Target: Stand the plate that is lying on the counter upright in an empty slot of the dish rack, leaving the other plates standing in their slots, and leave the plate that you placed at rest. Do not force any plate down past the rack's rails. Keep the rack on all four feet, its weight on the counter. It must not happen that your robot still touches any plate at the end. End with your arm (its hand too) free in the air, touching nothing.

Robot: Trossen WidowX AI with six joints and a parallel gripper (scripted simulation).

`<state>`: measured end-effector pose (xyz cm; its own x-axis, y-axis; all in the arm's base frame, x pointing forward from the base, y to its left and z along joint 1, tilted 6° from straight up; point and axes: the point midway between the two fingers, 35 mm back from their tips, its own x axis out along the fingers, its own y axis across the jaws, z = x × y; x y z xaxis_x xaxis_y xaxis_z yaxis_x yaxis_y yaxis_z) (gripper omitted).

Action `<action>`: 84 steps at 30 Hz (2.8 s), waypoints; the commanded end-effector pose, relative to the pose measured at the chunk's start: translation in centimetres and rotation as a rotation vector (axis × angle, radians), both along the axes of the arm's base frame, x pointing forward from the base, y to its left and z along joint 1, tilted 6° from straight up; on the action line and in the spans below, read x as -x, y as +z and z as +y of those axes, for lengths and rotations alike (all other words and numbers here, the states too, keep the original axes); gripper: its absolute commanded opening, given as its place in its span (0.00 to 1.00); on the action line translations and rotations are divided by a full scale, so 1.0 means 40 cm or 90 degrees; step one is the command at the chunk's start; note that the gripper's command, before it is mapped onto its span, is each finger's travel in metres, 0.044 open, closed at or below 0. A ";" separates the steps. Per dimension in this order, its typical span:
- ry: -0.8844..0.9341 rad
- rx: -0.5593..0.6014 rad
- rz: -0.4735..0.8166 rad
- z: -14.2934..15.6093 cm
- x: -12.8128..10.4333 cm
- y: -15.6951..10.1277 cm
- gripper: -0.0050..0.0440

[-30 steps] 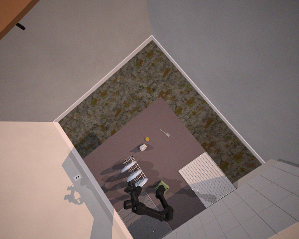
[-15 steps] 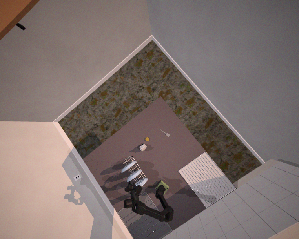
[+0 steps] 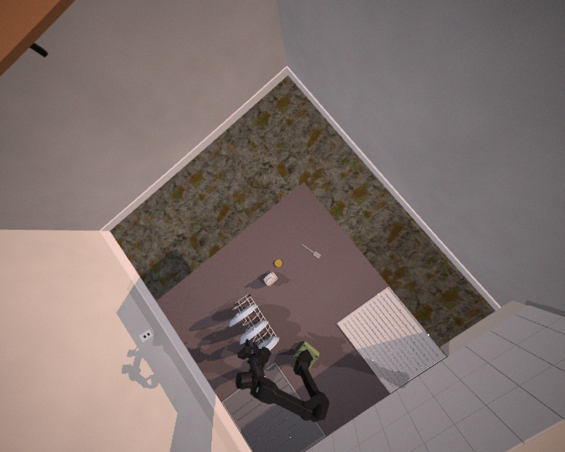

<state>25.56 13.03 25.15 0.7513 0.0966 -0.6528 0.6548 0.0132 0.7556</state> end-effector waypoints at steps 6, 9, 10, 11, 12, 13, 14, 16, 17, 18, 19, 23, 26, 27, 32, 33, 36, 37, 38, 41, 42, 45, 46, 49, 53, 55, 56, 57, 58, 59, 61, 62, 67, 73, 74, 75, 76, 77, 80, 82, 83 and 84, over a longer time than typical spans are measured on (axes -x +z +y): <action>0.001 0.002 0.008 -0.028 -0.006 -0.004 0.65; 0.001 0.002 0.010 -0.038 -0.009 -0.005 0.65; 0.001 0.002 0.011 -0.041 -0.010 -0.005 0.65; 0.001 0.002 0.012 -0.044 -0.010 -0.006 0.65; 0.001 0.002 0.012 -0.044 -0.010 -0.006 0.65; 0.001 0.002 0.012 -0.044 -0.010 -0.006 0.65; 0.001 0.002 0.013 -0.048 -0.011 -0.006 0.65; 0.001 0.002 0.014 -0.054 -0.013 -0.007 0.65; 0.001 0.002 0.015 -0.057 -0.013 -0.007 0.65; 0.001 0.002 0.016 -0.060 -0.014 -0.008 0.65; 0.001 0.002 0.017 -0.064 -0.015 -0.008 0.65; 0.001 0.002 0.019 -0.077 -0.017 -0.010 0.65; 0.001 0.002 0.021 -0.086 -0.019 -0.011 0.65; 0.001 0.002 0.022 -0.090 -0.020 -0.011 0.65; 0.001 0.002 0.024 -0.100 -0.021 -0.012 0.65; 0.001 0.002 0.024 -0.103 -0.022 -0.012 0.65; 0.001 0.001 0.026 -0.113 -0.023 -0.013 0.65; 0.001 0.001 0.026 -0.116 -0.023 -0.013 0.65; 0.001 0.001 0.026 -0.119 -0.024 -0.013 0.65; 0.001 0.001 0.028 -0.129 -0.025 -0.014 0.65; 0.001 0.001 0.028 -0.133 -0.025 -0.014 0.65; 0.001 0.000 0.029 -0.142 -0.026 -0.015 0.65; 0.001 0.000 0.029 -0.142 -0.026 -0.015 0.65; 0.001 0.000 0.029 -0.149 -0.026 -0.016 0.65; 0.001 -0.001 0.030 -0.162 -0.027 -0.016 0.65; 0.002 -0.001 0.030 -0.169 -0.027 -0.016 0.65; 0.002 -0.002 0.030 -0.172 -0.027 -0.017 0.65; 0.002 -0.002 0.030 -0.176 -0.027 -0.017 0.65; 0.002 -0.002 0.031 -0.179 -0.027 -0.017 0.65; 0.002 -0.002 0.031 -0.182 -0.027 -0.017 0.65; 0.002 -0.003 0.031 -0.189 -0.027 -0.017 0.65; 0.002 -0.003 0.030 -0.192 -0.027 -0.017 0.65; 0.002 -0.003 0.030 -0.202 -0.026 -0.017 0.65; 0.003 -0.005 0.029 -0.222 -0.025 -0.018 0.65; 0.003 -0.005 0.029 -0.225 -0.025 -0.018 0.65; 0.003 -0.005 0.028 -0.229 -0.025 -0.018 0.65; 0.003 -0.005 0.028 -0.232 -0.024 -0.018 0.65; 0.003 -0.006 0.028 -0.235 -0.024 -0.018 0.65; 0.003 -0.006 0.027 -0.242 -0.023 -0.018 0.65; 0.003 -0.006 0.026 -0.245 -0.023 -0.017 0.65; 0.004 -0.006 0.026 -0.249 -0.022 -0.017 0.65; 0.004 -0.006 0.025 -0.252 -0.022 -0.017 0.65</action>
